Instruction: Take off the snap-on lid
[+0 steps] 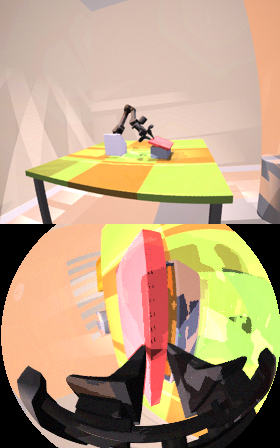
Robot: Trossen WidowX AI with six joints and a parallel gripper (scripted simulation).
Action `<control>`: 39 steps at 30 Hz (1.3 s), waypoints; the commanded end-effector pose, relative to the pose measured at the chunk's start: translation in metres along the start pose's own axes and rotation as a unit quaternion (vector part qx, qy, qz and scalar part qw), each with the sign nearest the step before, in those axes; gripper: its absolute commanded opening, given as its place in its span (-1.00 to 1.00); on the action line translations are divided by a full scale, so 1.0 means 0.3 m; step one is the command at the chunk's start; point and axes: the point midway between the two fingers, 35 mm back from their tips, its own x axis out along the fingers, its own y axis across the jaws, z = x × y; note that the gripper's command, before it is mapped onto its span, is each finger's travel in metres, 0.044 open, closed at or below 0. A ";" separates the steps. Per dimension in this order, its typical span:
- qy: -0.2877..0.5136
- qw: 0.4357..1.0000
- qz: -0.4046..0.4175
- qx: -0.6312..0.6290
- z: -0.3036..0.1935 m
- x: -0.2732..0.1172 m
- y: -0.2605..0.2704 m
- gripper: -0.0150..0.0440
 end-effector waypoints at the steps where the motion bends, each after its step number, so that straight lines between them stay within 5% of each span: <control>1: 0.000 1.000 0.006 -0.004 -0.001 -0.010 0.036 -0.49; 39: -0.001 1.000 0.007 -0.005 -0.003 -0.045 0.227 -0.49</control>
